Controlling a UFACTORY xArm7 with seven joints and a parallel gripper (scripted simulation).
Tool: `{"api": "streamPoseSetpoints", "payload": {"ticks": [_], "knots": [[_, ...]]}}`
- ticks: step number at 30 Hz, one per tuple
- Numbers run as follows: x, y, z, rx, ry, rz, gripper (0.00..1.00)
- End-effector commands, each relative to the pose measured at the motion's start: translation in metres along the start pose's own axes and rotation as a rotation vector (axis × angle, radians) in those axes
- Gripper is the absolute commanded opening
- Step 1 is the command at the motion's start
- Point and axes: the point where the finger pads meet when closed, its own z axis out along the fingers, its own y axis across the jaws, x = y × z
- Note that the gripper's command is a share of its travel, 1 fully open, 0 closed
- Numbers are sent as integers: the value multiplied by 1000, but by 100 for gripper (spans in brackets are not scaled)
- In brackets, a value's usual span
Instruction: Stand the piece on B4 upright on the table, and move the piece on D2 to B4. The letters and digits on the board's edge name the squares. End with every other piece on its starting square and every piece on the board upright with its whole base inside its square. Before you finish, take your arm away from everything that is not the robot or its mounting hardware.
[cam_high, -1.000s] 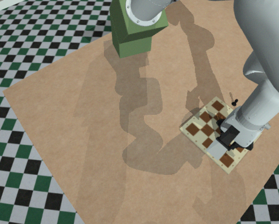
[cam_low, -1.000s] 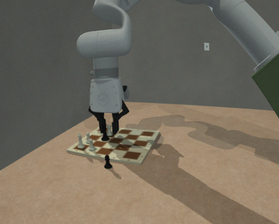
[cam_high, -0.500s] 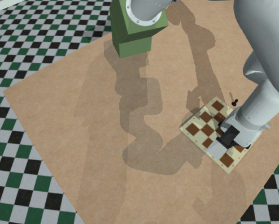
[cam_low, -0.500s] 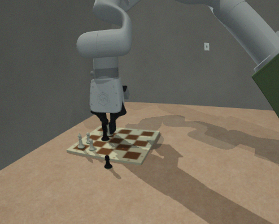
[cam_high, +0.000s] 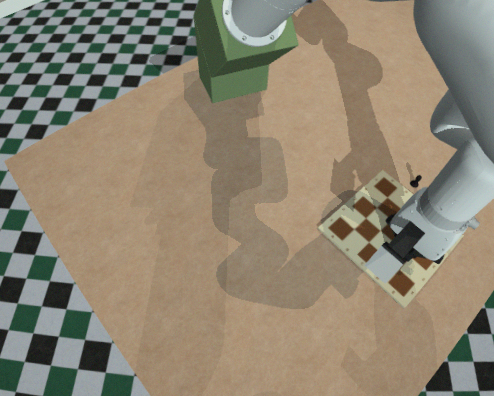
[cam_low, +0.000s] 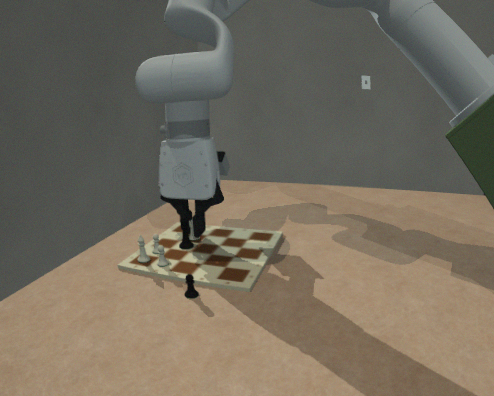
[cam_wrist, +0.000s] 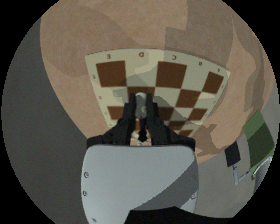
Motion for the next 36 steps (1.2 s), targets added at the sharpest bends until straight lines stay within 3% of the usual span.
{"api": "streamPoseSetpoints", "payload": {"ticks": [1, 21, 36], "knots": [[0, -1, -1, 2, 0, -1, 0], [0, -1, -6, 2, 0, -1, 0], [0, -1, -49, 2, 0, -1, 0]]}}
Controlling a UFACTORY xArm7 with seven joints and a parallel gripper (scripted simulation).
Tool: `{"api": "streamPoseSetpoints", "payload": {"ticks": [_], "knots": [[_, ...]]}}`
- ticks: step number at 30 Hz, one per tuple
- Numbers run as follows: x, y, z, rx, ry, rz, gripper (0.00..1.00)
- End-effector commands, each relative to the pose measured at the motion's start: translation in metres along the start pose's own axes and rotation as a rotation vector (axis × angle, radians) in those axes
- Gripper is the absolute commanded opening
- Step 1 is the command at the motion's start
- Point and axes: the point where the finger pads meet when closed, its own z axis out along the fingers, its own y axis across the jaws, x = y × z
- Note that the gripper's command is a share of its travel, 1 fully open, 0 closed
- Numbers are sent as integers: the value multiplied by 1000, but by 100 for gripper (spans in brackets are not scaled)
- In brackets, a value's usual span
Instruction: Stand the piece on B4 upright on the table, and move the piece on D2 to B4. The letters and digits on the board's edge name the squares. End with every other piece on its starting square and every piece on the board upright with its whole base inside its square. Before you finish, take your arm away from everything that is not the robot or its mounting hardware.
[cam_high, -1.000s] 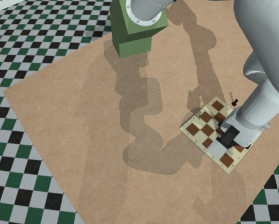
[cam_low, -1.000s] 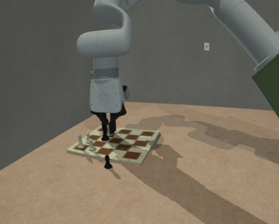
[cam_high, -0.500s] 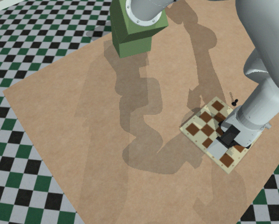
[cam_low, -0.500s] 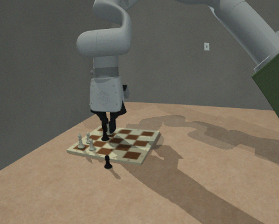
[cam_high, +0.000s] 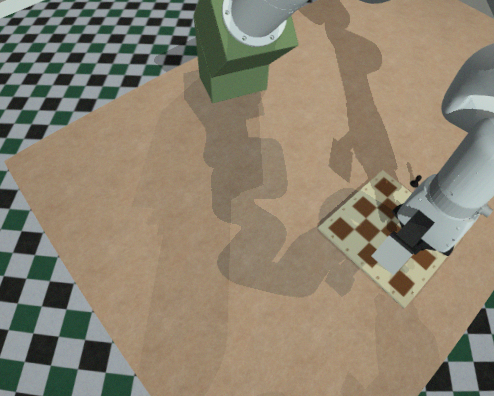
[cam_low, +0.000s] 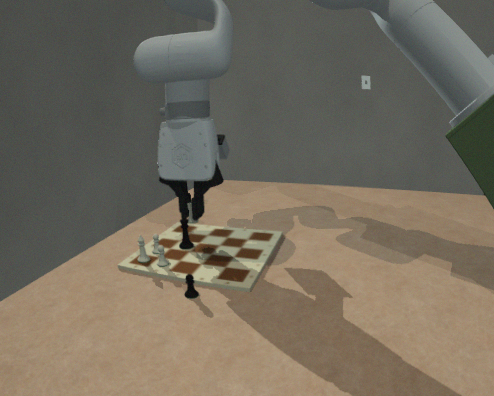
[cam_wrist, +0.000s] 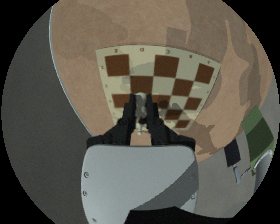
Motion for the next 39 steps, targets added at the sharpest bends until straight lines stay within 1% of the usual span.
{"api": "streamPoseSetpoints", "payload": {"ticks": [1, 2, 17, 19, 28, 39], "knots": [[0, -1, -17, -6, -8, -1, 0], [0, -1, -17, -6, -8, -1, 0], [1, -1, -54, -6, -8, -1, 0], [1, -1, -54, -6, -8, -1, 0], [1, -1, -67, -6, -8, -1, 0], [1, -1, -68, -6, -8, -1, 0]]}}
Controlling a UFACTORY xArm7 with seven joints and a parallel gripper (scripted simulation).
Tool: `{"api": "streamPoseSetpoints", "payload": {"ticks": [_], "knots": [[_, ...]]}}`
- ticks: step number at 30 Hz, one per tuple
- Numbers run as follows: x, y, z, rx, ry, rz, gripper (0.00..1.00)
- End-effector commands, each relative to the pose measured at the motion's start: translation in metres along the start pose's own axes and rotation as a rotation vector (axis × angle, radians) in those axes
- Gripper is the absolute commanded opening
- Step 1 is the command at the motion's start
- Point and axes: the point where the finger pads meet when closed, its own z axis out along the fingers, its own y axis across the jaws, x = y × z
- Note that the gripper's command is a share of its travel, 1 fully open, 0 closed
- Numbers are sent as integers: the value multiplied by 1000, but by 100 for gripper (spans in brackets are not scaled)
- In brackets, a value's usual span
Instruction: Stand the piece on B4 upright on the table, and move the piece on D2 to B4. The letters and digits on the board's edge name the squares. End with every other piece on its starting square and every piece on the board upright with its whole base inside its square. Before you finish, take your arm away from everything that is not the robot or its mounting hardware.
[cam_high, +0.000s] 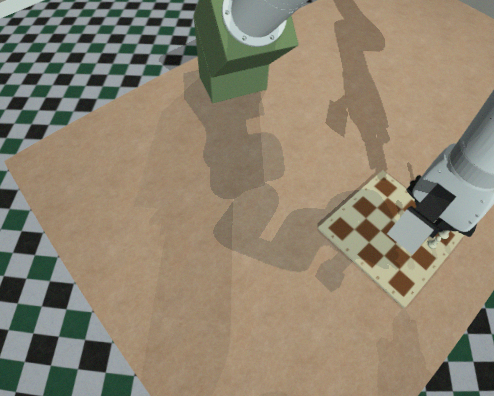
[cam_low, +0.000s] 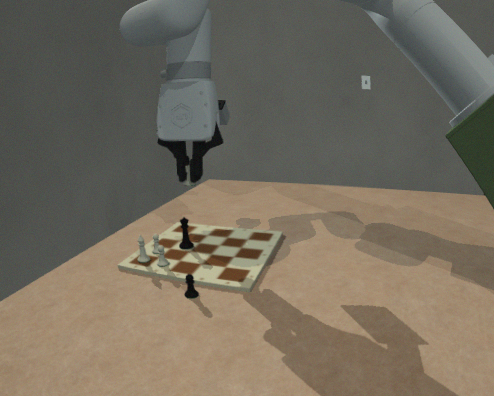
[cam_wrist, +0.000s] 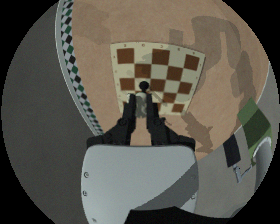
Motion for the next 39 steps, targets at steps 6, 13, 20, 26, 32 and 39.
{"api": "streamPoseSetpoints", "payload": {"ticks": [6, 13, 20, 26, 32, 39], "knots": [[-21, 8, -6, -20, -34, 7, 0], [-66, 52, -9, -21, -35, 28, 0], [-76, 72, -7, -29, -25, 34, 0], [-76, 72, -7, -29, -25, 34, 0], [-76, 72, -6, -29, -25, 34, 0], [-77, 72, 7, -28, -24, 34, 0]]}}
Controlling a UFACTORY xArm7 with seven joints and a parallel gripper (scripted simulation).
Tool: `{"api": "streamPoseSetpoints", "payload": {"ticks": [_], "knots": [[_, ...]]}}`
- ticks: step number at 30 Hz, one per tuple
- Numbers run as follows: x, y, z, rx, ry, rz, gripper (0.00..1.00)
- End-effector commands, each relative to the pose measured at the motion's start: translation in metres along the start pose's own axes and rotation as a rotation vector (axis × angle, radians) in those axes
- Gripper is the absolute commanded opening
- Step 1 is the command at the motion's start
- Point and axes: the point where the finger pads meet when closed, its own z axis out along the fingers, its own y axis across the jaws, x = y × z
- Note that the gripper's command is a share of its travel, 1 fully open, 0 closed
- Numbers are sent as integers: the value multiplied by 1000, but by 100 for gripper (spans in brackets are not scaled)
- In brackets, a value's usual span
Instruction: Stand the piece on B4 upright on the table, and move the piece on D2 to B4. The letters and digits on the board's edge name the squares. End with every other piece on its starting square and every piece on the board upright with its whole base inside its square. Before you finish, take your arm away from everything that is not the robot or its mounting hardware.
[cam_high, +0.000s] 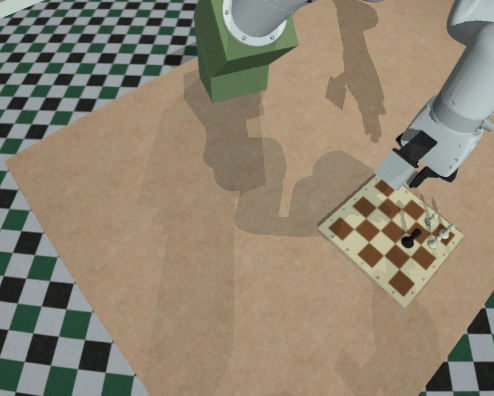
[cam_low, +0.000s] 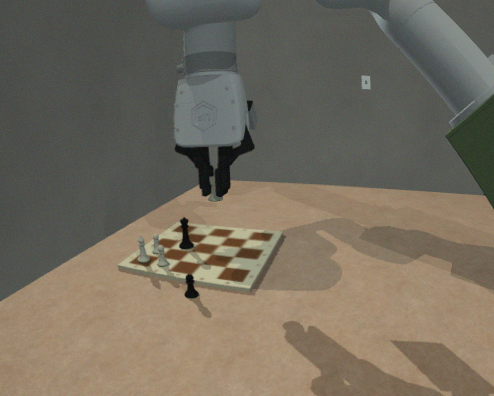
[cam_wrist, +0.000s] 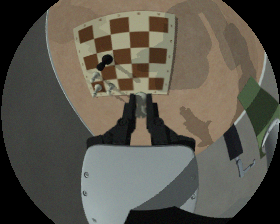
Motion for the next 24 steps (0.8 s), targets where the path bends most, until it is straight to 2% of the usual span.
{"api": "streamPoseSetpoints", "payload": {"ticks": [1, 7, 9, 18, 24], "knots": [[0, -1, 13, 19, 13, 2, 0], [0, -2, 38, 19, 13, 2, 0], [0, -2, 38, 19, 13, 2, 0], [0, -3, 80, 19, 13, 2, 0], [0, -3, 92, 19, 13, 2, 0]]}}
